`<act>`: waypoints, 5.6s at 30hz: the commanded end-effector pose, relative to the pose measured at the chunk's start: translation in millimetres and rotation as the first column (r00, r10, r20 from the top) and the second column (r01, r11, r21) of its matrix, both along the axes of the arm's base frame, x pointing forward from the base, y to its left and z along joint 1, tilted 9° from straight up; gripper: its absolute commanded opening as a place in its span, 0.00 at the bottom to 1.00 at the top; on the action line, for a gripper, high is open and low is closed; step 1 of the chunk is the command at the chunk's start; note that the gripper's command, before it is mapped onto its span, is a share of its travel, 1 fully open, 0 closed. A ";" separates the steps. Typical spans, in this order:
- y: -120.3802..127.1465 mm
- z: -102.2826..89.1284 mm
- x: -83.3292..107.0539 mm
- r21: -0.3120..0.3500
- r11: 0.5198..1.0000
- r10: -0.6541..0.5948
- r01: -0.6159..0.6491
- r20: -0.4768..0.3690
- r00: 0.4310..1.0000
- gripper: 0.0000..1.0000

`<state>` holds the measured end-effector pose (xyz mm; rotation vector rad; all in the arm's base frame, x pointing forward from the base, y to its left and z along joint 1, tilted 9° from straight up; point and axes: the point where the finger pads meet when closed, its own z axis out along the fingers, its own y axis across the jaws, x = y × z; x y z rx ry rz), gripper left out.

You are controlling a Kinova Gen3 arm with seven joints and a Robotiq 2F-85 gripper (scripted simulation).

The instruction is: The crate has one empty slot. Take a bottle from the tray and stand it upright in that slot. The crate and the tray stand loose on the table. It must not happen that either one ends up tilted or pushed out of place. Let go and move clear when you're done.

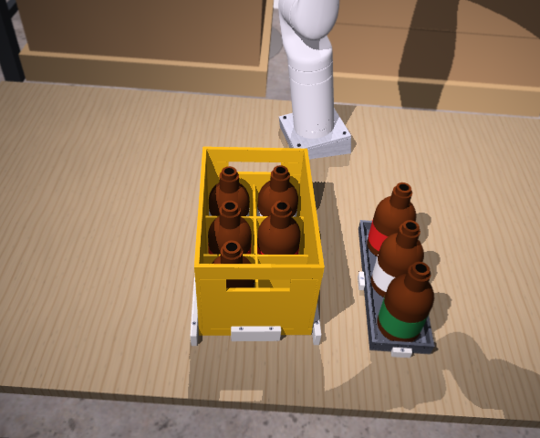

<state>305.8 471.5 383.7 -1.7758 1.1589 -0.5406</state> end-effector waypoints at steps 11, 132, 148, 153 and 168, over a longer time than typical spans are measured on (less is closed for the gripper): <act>-178.3 68.5 134.3 0.065 0.931 -0.355 0.359 -0.066 0.933 1.00; -544.6 -50.9 152.1 -0.252 0.515 -0.804 0.819 -0.473 0.360 1.00; -573.7 -73.8 135.1 -0.316 0.479 -0.810 0.819 -0.519 0.273 1.00; -573.7 -73.8 135.1 -0.316 0.479 -0.810 0.819 -0.519 0.273 1.00; -595.6 -93.4 118.2 -0.372 0.454 -0.808 0.810 -0.556 0.197 1.00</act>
